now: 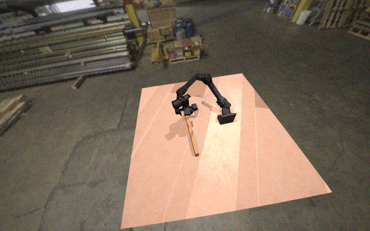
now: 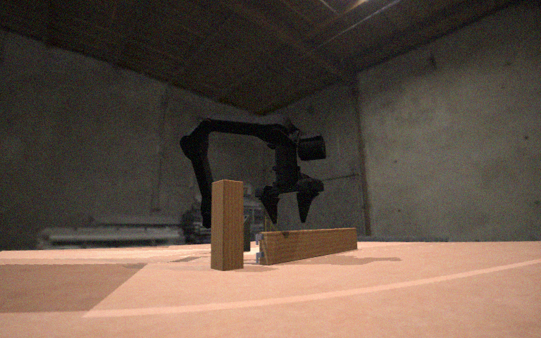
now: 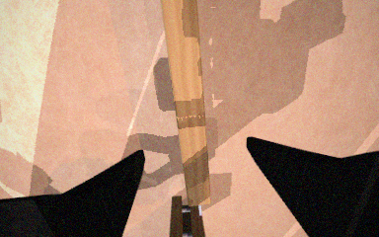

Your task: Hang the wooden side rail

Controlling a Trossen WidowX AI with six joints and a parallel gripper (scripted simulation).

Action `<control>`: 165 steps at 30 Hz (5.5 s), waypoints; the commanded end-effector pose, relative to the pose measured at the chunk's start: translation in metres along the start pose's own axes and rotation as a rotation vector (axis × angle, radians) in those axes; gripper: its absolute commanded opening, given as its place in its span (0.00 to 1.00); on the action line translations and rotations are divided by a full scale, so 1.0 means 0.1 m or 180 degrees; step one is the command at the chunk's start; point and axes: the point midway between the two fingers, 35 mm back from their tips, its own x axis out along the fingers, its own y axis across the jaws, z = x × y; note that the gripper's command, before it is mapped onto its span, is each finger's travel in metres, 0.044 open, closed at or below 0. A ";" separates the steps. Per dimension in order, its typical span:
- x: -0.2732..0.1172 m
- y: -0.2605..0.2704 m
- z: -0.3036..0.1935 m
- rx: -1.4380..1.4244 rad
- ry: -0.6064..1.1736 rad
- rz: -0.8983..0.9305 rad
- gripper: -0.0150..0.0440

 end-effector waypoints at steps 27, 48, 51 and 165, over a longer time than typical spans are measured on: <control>0.46 -0.01 -0.01 -0.0011 0.0009 0.0005 1.00; 0.70 0.01 -0.02 -0.0012 0.0021 0.0006 0.87; 0.70 0.01 -0.02 -0.0012 0.0021 0.0006 0.73; 0.61 0.09 -0.01 0.0293 0.0020 0.0006 0.25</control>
